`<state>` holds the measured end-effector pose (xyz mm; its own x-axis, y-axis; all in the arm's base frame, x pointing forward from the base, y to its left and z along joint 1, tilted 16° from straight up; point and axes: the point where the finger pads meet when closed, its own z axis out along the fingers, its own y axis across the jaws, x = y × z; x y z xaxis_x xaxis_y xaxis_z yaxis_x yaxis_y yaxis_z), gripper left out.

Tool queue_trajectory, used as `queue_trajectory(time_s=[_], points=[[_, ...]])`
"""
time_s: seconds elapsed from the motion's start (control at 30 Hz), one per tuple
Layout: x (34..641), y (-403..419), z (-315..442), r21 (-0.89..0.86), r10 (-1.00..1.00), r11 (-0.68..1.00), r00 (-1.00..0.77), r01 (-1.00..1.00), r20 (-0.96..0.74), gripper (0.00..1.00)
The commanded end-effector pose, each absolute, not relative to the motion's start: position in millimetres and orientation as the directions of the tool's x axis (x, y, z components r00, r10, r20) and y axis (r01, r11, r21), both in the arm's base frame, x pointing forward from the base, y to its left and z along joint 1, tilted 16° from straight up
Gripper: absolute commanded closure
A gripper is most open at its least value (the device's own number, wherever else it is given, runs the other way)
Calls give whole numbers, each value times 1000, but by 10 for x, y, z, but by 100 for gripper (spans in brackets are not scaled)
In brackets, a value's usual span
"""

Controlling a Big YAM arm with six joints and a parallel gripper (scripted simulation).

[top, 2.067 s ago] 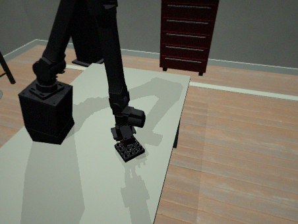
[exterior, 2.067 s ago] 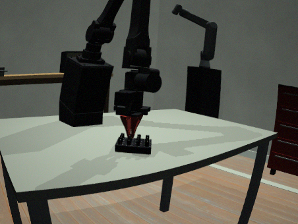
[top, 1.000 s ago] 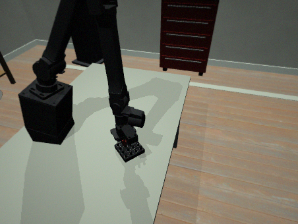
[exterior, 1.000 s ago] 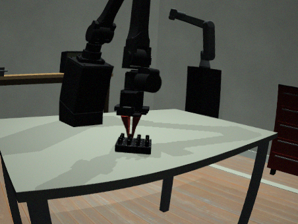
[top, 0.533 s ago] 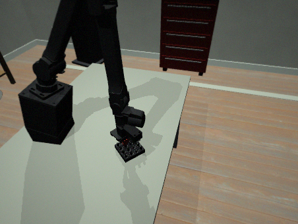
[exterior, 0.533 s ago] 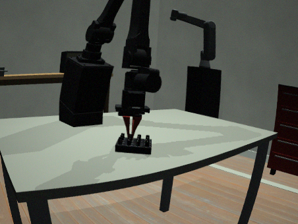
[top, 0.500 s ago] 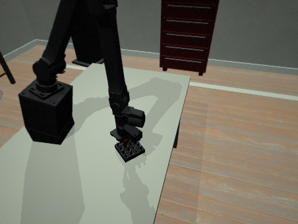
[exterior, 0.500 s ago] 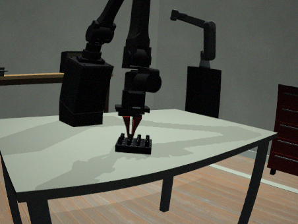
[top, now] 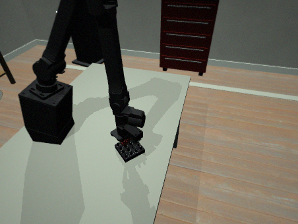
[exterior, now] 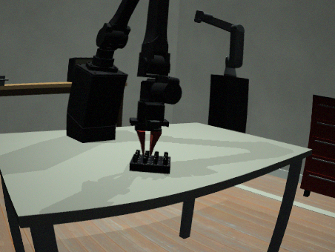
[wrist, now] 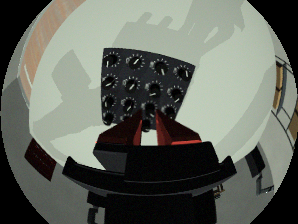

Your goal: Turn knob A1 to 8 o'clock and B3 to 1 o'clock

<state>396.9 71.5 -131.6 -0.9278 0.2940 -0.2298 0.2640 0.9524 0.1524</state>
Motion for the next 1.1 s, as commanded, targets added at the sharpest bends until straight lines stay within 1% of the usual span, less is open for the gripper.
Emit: queue_trajectory(time_s=[0.0, 0.57, 1.07], points=[[4030, 717, -1304, 156, 289, 954, -926, 257, -242, 81], [4030, 717, -1302, 156, 289, 954, -926, 257, -242, 81], [3936, 656, -989, 157, 296, 952, -924, 263, -244, 81]])
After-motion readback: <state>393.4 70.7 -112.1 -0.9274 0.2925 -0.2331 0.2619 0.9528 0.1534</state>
